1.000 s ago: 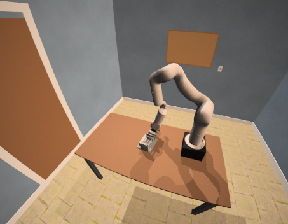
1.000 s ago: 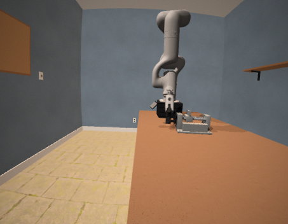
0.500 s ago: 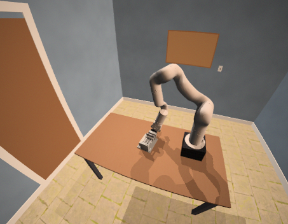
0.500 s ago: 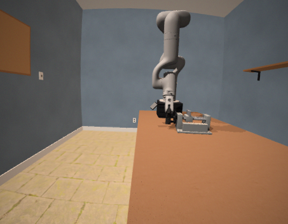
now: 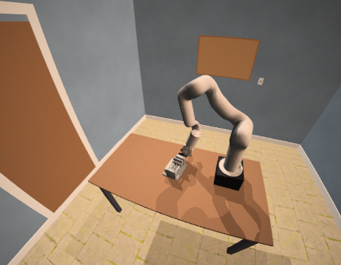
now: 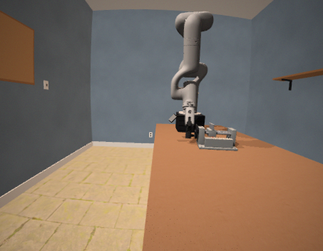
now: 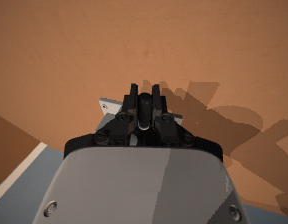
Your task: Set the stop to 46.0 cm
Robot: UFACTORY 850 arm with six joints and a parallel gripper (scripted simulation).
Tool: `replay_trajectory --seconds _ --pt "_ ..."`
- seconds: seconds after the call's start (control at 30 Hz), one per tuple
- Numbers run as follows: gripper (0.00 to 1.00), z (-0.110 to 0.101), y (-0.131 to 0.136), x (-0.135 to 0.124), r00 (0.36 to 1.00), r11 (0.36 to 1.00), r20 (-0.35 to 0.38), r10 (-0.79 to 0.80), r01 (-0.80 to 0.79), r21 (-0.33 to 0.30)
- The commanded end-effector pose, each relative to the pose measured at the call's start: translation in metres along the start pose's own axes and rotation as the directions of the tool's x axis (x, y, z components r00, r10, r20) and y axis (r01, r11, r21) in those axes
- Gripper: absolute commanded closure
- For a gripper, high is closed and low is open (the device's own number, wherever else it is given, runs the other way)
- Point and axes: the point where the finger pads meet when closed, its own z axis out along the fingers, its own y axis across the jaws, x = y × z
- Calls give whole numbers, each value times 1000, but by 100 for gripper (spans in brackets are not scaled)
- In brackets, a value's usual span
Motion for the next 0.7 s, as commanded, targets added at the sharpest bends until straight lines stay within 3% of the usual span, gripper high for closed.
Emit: replay_trajectory --seconds 0.0,0.67 --pt "94 -2 2 0 1000 1000 0 0 0 2" --pt "94 -26 12 0 1000 1000 0 0 0 2"
